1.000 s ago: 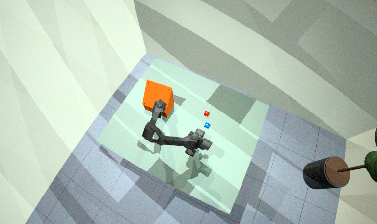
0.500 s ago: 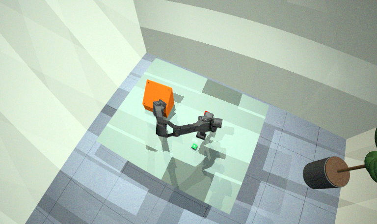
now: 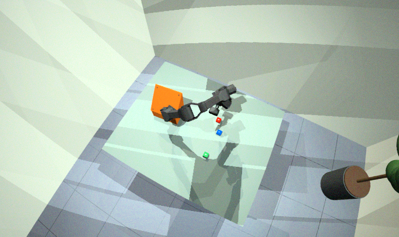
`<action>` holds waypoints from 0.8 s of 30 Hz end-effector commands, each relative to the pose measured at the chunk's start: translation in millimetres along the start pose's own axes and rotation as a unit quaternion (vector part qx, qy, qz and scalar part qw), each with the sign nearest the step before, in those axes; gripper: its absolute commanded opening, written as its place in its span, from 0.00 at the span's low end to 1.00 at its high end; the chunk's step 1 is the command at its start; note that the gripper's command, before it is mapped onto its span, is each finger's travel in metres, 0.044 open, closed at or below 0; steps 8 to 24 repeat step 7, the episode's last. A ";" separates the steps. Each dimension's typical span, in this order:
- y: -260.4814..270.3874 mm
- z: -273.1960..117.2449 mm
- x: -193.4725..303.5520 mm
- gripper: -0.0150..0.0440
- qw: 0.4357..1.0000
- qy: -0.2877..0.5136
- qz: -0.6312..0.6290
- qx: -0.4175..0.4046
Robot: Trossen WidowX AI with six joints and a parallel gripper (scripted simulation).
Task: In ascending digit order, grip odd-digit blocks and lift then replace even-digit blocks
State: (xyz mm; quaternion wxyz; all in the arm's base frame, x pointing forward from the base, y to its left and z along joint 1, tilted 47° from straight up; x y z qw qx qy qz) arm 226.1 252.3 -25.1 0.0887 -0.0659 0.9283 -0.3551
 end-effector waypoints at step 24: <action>31.9 -2.3 33.7 0.93 1.000 -0.001 0.016 0.022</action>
Point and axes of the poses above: the point midway between the two fingers, 35 mm back from their tips, its own z axis out along the fingers, its own y axis across the jaws, x = y × z, the point moved 8 cm from there along -z, back along the fingers, and after that the axes turned 5 degrees about z, right-handed, at the moved point
